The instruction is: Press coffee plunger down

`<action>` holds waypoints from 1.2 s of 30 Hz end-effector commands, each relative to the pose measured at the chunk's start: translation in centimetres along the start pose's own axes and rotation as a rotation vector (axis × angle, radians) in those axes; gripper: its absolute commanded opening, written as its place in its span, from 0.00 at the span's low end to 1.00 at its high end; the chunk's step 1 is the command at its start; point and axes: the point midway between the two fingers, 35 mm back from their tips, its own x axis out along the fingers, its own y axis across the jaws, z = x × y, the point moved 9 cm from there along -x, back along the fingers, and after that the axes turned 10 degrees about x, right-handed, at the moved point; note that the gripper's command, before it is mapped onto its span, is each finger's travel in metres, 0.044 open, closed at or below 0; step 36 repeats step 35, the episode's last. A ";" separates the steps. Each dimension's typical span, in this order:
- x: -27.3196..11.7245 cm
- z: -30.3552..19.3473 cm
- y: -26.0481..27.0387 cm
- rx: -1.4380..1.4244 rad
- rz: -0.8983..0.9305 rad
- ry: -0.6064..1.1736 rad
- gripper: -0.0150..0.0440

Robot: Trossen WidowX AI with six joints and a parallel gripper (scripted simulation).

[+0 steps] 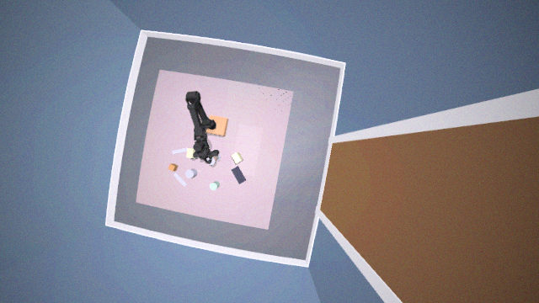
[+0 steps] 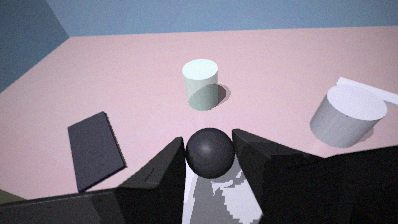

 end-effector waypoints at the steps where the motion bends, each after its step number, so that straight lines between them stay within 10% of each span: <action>1: 0.0 -0.1 0.0 0.000 -0.001 0.004 0.55; 11: 0.0 -0.1 0.0 0.000 -0.001 0.004 0.99; 36: -6.6 5.0 1.1 -0.010 -0.002 0.029 1.00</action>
